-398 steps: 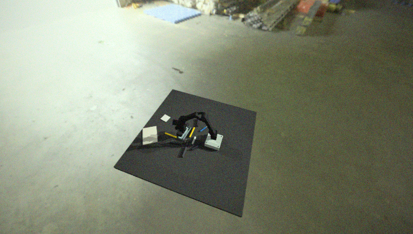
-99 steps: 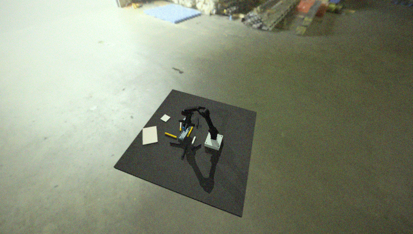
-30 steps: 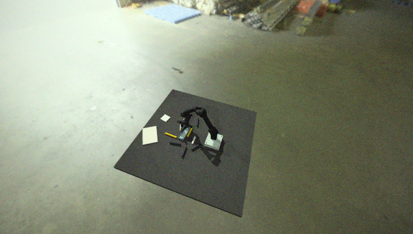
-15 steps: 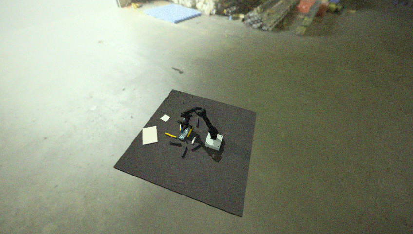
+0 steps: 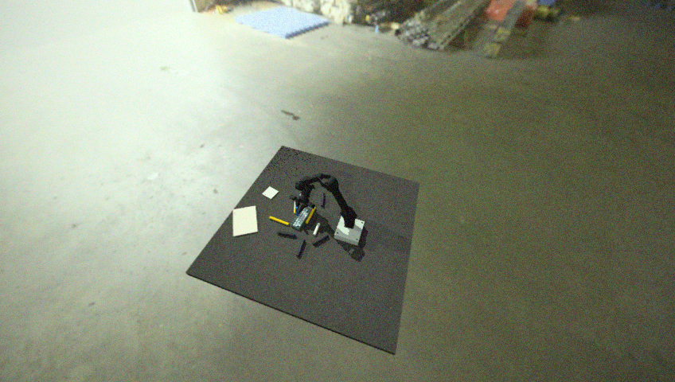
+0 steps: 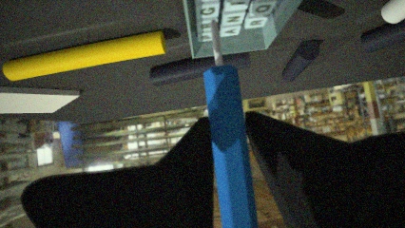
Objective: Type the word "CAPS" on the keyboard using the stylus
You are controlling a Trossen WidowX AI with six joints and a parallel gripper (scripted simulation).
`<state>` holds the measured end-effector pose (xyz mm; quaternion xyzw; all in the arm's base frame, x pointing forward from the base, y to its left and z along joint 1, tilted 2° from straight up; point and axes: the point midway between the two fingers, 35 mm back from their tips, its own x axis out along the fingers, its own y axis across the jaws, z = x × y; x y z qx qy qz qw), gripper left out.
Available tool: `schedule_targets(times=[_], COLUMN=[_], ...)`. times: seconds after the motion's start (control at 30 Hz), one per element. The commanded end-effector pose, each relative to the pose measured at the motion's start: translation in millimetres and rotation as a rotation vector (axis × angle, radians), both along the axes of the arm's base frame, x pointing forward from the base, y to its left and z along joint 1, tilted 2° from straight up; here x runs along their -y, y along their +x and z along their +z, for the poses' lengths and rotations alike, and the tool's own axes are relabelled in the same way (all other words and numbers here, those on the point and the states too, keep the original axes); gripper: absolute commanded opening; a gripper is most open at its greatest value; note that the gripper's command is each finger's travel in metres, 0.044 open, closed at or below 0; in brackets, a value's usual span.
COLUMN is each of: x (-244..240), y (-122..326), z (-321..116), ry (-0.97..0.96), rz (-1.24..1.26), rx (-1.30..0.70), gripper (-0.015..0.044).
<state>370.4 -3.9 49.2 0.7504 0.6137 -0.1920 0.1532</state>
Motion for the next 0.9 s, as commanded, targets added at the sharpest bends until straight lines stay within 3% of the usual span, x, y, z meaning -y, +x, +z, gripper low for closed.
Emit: schedule_targets(times=[0.0,0.13,0.47,0.87], x=[1,1,-1,-50], y=[1,2,2,-6], z=[19,15,15,21], ry=[-0.003,-0.006,-0.006,0.003], rz=[0.001,-0.001,-0.001,0.003], rx=[0.014,0.014,0.014,0.01], gripper=[0.0081,0.0085,0.0,0.0])
